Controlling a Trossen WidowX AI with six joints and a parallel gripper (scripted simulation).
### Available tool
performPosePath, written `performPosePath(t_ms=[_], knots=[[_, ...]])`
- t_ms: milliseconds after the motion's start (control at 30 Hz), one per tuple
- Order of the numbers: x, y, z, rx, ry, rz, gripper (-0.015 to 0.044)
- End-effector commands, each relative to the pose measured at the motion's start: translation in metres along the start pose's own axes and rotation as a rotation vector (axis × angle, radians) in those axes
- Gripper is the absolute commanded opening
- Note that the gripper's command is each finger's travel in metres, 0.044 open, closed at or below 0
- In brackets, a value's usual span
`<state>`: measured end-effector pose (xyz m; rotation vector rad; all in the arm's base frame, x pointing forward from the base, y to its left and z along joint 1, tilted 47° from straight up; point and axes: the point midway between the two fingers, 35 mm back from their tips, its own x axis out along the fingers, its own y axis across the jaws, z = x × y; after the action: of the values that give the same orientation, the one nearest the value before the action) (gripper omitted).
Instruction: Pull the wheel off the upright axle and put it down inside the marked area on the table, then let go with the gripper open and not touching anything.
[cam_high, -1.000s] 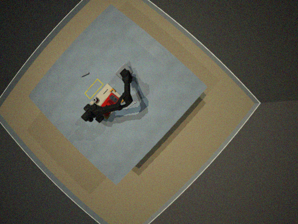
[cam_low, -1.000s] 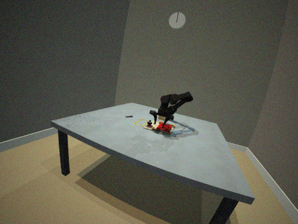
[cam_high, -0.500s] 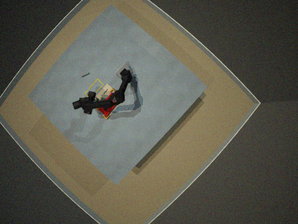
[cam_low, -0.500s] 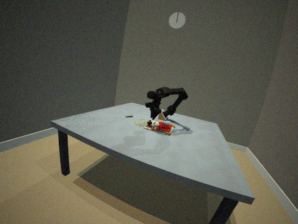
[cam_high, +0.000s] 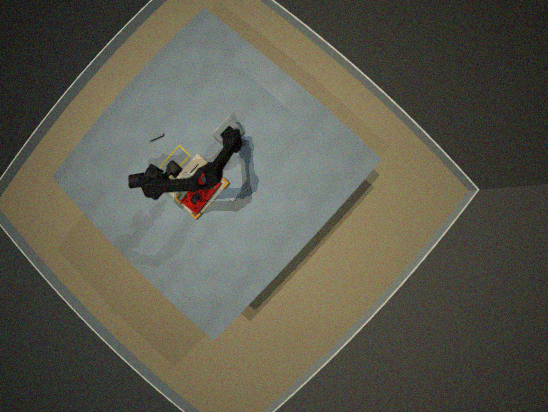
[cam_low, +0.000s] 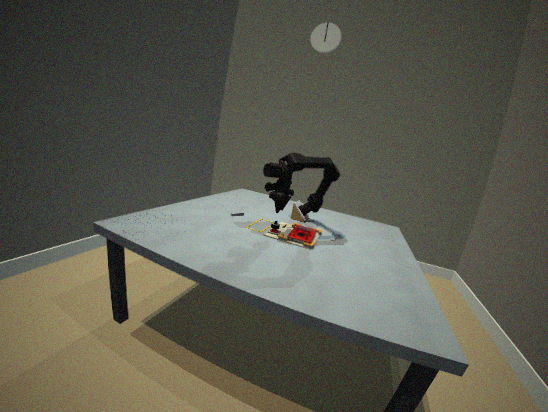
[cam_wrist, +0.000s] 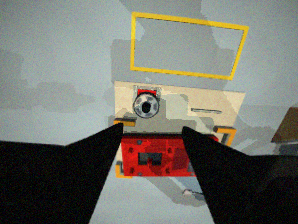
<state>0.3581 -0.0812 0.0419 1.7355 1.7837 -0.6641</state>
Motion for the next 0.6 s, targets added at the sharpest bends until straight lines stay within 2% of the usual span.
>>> performPosePath(t_ms=[0,233,567], knots=[[-0.003,0.002,0.002,0.017,-0.003,-0.001,0.0300],[0.002,0.009,0.005,0.017,-0.003,0.000,0.0300],[0.043,0.010,0.004,0.017,-0.003,0.000,0.0300]])
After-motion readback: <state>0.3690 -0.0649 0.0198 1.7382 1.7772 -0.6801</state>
